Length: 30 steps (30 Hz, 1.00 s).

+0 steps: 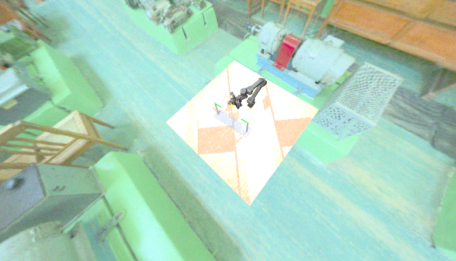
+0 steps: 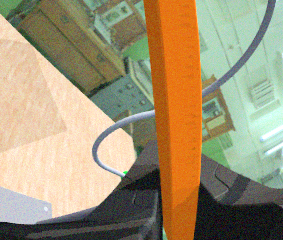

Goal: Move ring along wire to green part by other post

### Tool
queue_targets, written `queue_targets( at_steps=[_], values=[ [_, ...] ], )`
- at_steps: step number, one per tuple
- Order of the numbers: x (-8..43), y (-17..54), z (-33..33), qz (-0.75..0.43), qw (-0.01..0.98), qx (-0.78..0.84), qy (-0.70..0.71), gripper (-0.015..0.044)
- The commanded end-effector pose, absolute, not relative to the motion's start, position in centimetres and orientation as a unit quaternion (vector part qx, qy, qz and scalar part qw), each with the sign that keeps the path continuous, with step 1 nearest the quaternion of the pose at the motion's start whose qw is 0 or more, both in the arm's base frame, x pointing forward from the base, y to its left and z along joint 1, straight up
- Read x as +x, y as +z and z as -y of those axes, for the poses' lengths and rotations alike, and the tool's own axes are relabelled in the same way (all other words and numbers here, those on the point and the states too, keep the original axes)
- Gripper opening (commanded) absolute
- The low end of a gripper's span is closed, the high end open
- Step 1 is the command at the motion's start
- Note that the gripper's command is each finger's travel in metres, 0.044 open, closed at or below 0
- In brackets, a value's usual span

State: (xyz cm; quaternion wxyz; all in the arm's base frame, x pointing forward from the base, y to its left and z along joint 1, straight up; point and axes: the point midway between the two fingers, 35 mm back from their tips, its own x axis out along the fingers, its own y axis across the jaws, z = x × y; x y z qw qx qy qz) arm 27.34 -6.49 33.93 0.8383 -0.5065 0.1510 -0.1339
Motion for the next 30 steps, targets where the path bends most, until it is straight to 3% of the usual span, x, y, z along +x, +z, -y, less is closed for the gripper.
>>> queue_targets(
  at_steps=[1, 30],
  values=[
    [27.3, 34.0, 6.6, -0.147, 0.824, -0.529, -0.141, -0.0150],
    [27.3, 35.6, 7.1, -0.094, 0.694, -0.690, -0.185, -0.0150]
  ],
)
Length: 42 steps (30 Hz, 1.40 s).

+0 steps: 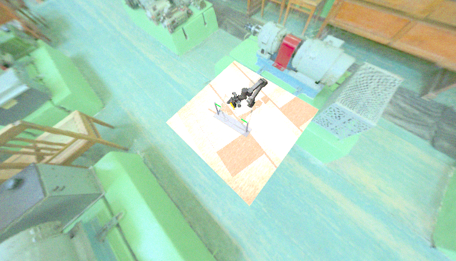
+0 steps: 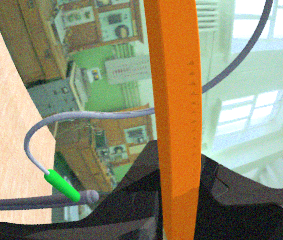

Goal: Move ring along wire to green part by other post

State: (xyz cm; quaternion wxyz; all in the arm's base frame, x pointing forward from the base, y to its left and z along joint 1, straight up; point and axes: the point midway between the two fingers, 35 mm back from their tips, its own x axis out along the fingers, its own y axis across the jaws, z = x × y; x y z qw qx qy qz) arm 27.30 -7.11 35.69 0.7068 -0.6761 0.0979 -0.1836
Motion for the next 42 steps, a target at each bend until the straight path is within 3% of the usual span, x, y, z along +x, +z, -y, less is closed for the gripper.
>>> queue_targets(
  at_steps=[1, 25, 42],
  values=[
    [27.3, 35.7, 7.1, -0.092, 0.688, -0.695, -0.186, -0.0150],
    [27.3, 36.4, 7.1, -0.055, 0.584, -0.782, -0.211, -0.0150],
    [27.5, 33.9, 8.0, -0.068, 0.618, -0.756, -0.205, -0.0150]
  ],
)
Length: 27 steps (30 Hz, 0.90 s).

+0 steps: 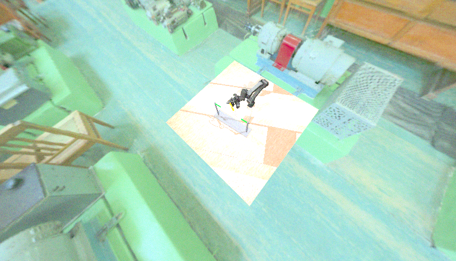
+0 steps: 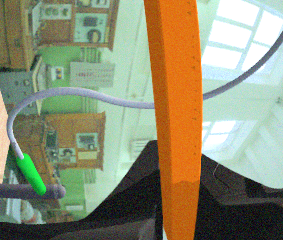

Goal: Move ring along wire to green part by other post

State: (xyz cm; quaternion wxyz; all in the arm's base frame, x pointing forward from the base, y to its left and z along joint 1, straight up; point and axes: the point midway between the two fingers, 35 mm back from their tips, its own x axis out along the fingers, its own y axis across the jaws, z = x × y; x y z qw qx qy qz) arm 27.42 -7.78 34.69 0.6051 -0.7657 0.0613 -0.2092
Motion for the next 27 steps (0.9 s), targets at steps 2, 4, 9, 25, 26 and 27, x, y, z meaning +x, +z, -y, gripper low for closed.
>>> queue_targets(
  at_steps=[2, 4, 9, 25, 26, 27],
  values=[
    [27.5, 33.3, 8.1, -0.072, 0.631, -0.746, -0.202, -0.0150],
    [27.5, 32.9, 8.1, -0.076, 0.641, -0.737, -0.200, -0.0150],
    [27.5, 31.4, 8.2, -0.089, 0.675, -0.707, -0.192, -0.0150],
    [27.5, 25.8, 7.3, -0.137, 0.796, -0.569, -0.154, -0.0150],
    [27.5, 25.4, 7.2, -0.140, 0.803, -0.560, -0.152, -0.0150],
    [27.5, 25.1, 7.0, -0.143, 0.809, -0.550, -0.149, -0.0150]
  ],
)
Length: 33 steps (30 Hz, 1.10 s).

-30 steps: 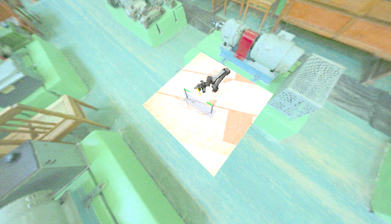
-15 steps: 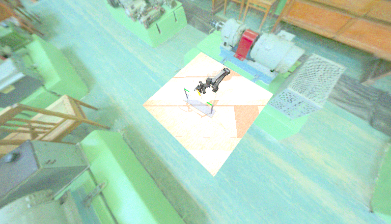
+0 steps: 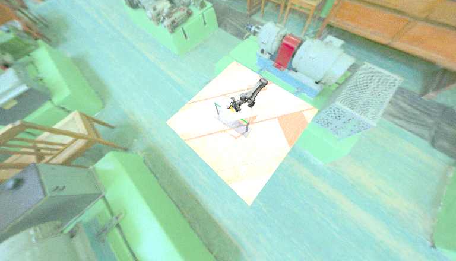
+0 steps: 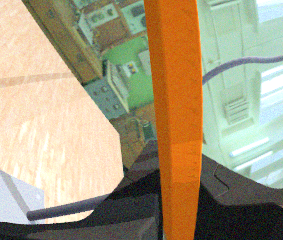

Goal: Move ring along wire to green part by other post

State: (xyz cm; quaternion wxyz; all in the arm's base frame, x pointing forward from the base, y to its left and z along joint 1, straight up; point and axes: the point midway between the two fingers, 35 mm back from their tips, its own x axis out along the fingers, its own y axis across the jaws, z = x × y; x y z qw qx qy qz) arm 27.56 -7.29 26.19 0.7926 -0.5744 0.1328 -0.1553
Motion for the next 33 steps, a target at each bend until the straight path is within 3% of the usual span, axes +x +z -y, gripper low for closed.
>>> queue_targets(
  at_steps=[1, 33],
  values=[
    [27.5, 24.8, 6.9, -0.146, 0.816, -0.540, -0.146, -0.0150],
    [27.6, 16.8, -1.2, -0.182, 0.962, -0.198, -0.045, -0.0150]
  ],
)
